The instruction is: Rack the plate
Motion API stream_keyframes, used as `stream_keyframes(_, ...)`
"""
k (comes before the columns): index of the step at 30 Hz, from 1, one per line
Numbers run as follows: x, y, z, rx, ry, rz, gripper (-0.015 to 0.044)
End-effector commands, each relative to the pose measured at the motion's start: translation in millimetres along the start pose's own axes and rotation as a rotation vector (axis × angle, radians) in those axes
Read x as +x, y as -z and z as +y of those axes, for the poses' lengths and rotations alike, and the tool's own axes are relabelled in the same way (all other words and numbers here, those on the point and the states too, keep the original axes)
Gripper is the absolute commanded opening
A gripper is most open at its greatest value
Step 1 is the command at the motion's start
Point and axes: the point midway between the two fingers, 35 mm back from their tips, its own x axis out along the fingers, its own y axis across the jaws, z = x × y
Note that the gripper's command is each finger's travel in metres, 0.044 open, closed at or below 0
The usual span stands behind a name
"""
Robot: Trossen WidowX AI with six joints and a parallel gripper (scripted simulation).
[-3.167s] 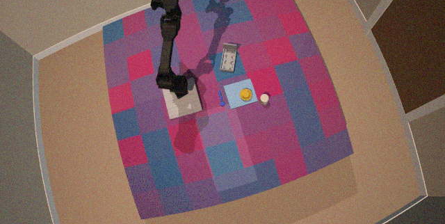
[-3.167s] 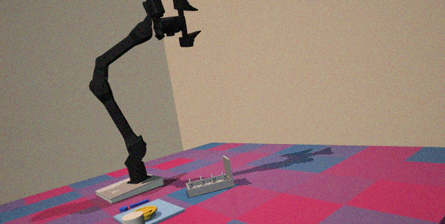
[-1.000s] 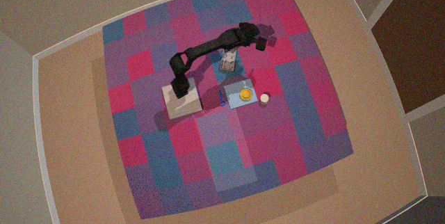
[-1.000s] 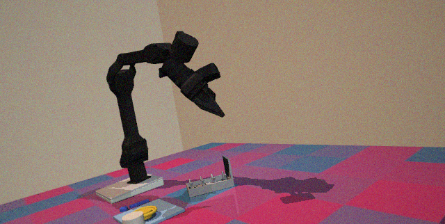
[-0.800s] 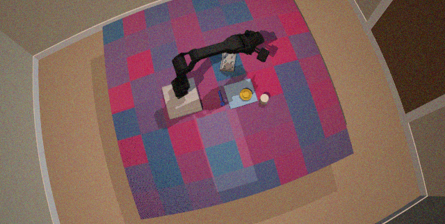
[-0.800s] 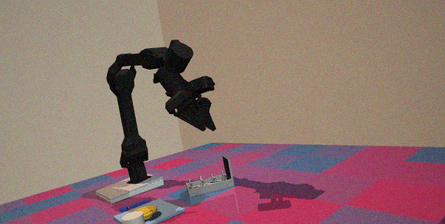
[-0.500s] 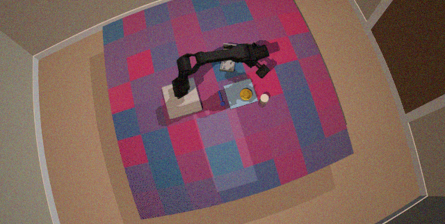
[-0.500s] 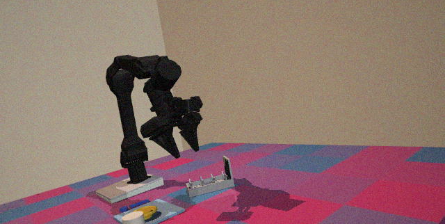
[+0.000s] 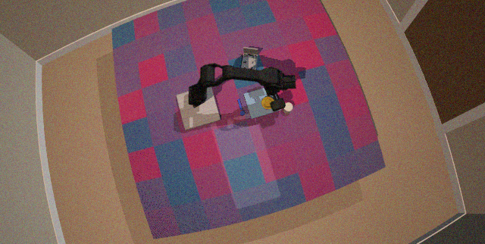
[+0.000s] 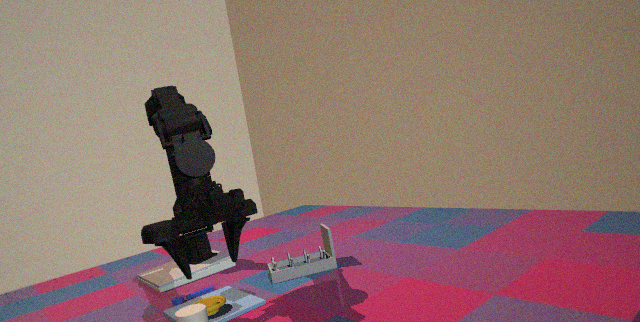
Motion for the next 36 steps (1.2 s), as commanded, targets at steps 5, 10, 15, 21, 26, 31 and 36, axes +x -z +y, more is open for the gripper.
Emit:
stream_keyframes(5, 9, 19, -12, 0.079, 0.006, 0.067, 0.0400)
stream_keyframes(10, 13, 19, -13, 0.079, 0.006, 0.067, 0.0400)
stream_keyframes(15, 21, 19, -13, 0.079, 0.006, 0.067, 0.0400)
stream_keyframes(21, 31, 19, -13, 0.079, 0.006, 0.067, 0.0400)
stream_keyframes(26, 39, 20, -13, 0.079, 0.006, 0.067, 0.0400)
stream_keyframes(31, 48, 20, -13, 0.079, 0.006, 0.067, 0.0400)
stream_keyframes(36, 56, 22, -12, 0.079, 0.006, 0.067, 0.0400)
